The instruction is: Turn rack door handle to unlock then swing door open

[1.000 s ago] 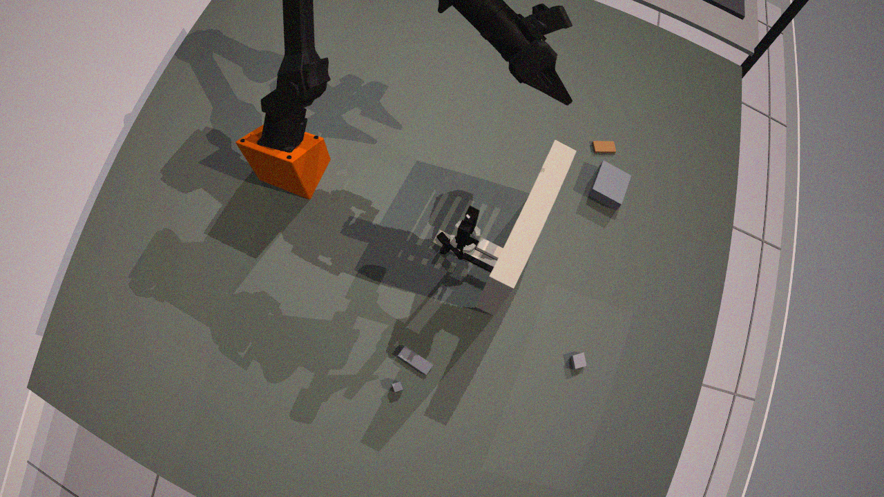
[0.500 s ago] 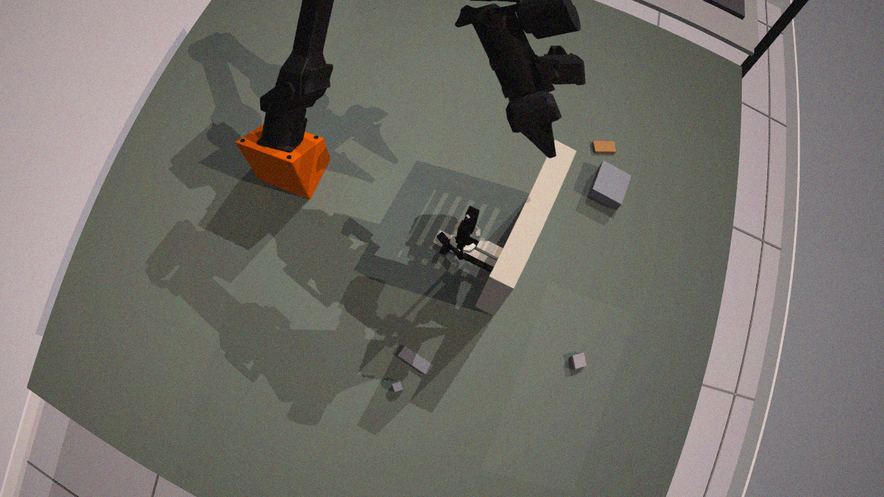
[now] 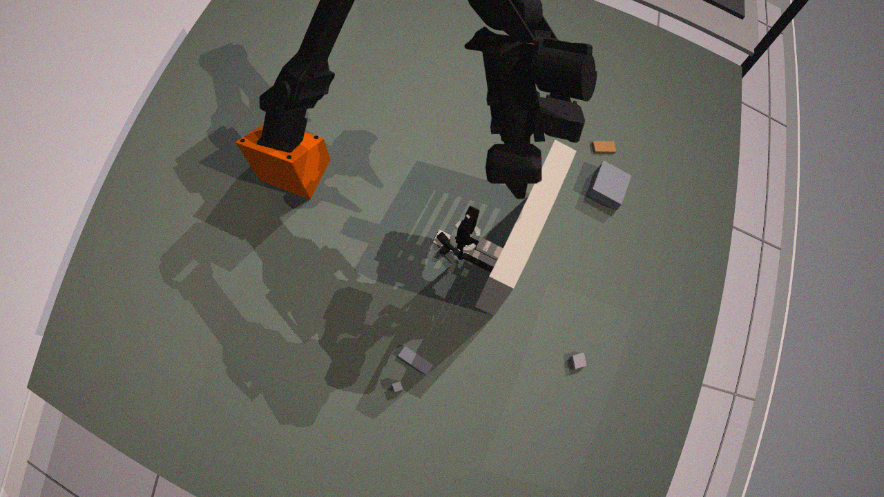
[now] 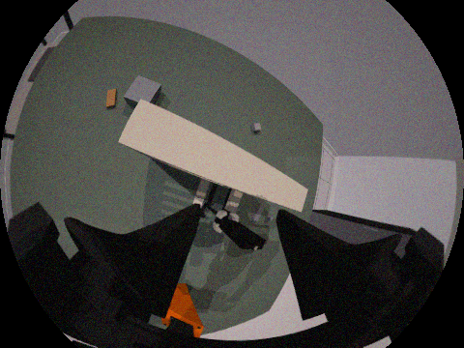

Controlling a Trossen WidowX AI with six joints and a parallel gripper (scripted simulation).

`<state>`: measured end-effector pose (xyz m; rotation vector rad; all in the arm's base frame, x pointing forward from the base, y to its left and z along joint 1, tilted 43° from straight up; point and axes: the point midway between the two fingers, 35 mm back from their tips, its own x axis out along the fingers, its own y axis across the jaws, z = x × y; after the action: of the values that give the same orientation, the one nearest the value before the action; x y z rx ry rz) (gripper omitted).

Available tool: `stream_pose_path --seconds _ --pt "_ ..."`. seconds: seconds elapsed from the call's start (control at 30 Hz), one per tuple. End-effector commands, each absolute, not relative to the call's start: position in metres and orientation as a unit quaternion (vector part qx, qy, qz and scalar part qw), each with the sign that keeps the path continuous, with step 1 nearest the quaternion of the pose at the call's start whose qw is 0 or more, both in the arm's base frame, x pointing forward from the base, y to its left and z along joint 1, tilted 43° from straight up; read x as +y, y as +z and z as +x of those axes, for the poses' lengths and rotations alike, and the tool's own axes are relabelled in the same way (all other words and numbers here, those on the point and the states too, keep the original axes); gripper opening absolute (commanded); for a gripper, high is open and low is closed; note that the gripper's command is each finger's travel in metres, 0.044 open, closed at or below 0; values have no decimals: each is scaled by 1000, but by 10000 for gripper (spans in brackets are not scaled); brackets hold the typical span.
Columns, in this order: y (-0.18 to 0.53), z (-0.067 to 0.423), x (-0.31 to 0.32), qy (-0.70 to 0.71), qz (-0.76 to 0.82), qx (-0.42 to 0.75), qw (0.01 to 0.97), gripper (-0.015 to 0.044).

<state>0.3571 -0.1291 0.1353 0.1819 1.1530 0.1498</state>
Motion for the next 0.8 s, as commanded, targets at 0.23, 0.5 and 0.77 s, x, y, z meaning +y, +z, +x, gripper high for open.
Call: stream_pose_path --seconds 0.23,0.5,0.77 --pt "107 340 -150 114 177 605 768 283" --pt "92 327 -163 141 250 630 722 283" --pt "82 314 -175 168 325 639 677 283"
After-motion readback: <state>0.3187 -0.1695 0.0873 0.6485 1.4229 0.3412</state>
